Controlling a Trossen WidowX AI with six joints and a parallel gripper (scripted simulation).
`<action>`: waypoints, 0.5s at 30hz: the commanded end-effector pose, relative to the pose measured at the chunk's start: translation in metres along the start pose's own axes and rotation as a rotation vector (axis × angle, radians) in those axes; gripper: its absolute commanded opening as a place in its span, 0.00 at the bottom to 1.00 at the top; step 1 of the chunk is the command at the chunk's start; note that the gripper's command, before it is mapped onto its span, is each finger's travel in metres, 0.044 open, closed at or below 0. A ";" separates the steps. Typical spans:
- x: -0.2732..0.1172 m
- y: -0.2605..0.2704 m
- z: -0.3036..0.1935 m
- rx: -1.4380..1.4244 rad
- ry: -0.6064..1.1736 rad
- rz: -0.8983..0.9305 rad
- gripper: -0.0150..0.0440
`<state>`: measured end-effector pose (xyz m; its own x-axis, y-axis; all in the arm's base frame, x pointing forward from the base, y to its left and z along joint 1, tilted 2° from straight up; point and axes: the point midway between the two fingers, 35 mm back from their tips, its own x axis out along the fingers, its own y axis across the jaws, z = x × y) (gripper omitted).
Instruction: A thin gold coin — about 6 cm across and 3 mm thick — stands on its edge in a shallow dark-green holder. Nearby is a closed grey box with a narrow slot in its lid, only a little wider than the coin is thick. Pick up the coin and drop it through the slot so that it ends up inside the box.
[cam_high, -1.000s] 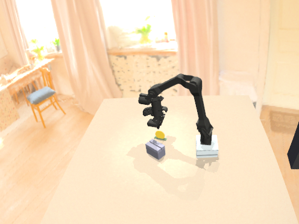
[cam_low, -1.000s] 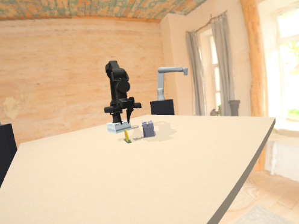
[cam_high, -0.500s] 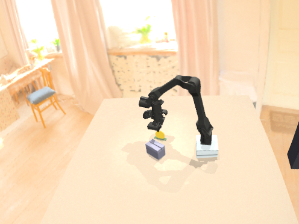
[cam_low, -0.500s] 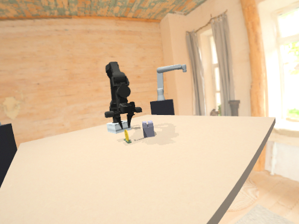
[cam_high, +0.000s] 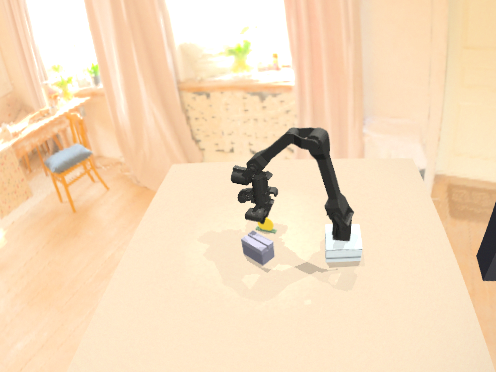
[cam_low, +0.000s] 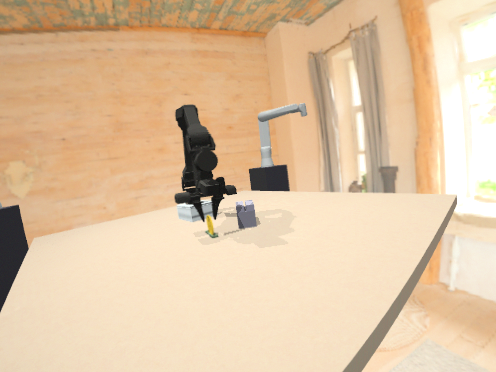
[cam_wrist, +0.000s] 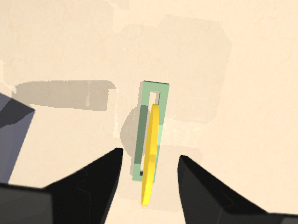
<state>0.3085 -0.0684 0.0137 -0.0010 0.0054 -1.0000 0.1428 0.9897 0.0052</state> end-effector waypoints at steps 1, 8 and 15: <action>0.008 0.001 -0.002 -0.003 0.004 0.005 0.53; 0.019 0.000 -0.002 -0.002 0.004 0.004 0.53; 0.030 0.000 -0.003 -0.001 0.004 0.004 0.53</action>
<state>0.3076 -0.0685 -0.0103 -0.0002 0.0052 -1.0000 0.1437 0.9896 0.0051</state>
